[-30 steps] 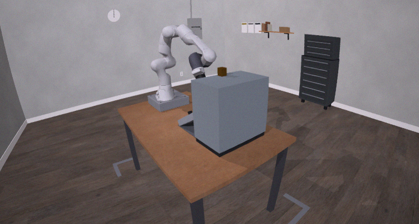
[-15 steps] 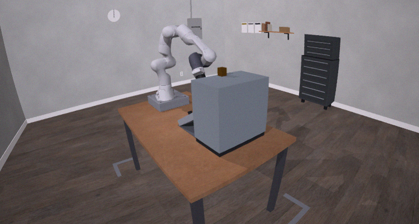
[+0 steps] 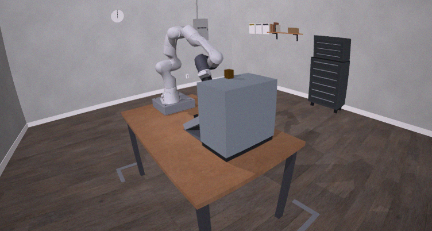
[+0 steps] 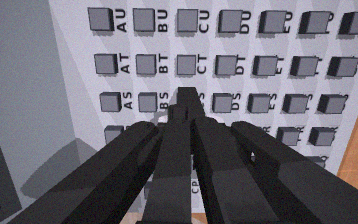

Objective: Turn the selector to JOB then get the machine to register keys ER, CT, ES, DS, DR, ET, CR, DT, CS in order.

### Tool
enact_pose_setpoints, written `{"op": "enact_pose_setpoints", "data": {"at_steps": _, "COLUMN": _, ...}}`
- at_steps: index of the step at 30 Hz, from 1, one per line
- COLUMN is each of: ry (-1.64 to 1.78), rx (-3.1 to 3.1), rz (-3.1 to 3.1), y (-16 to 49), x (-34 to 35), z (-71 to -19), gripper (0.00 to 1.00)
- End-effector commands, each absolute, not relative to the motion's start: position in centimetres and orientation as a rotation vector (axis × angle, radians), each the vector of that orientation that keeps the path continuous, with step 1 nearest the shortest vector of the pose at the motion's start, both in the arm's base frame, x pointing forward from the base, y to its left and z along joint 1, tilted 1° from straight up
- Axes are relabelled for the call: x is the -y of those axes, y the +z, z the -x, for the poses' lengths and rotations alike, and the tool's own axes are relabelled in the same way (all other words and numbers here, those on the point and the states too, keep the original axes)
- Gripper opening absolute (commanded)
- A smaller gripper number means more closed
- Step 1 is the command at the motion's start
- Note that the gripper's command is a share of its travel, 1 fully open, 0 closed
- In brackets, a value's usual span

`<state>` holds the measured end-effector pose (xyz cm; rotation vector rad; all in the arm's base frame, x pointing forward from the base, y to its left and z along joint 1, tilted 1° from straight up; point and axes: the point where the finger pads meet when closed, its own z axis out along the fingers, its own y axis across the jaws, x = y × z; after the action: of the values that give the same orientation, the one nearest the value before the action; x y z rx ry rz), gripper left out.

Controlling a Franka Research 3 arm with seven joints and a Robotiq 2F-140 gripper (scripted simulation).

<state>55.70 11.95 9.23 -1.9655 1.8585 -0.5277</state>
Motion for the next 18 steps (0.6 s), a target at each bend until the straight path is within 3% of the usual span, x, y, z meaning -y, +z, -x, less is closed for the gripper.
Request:
{"op": "enact_pose_setpoints", "data": {"at_steps": 1, "ry": -0.522, "rx": -1.857, "rz": 1.961, "y": 9.14, "x": -12.10, "z": -55.83, "gripper": 0.10}}
{"op": "enact_pose_setpoints", "data": {"at_steps": 18, "ry": -0.523, "rx": -1.857, "rz": 1.961, "y": 9.27, "x": -12.09, "z": -55.76, "gripper": 0.10}}
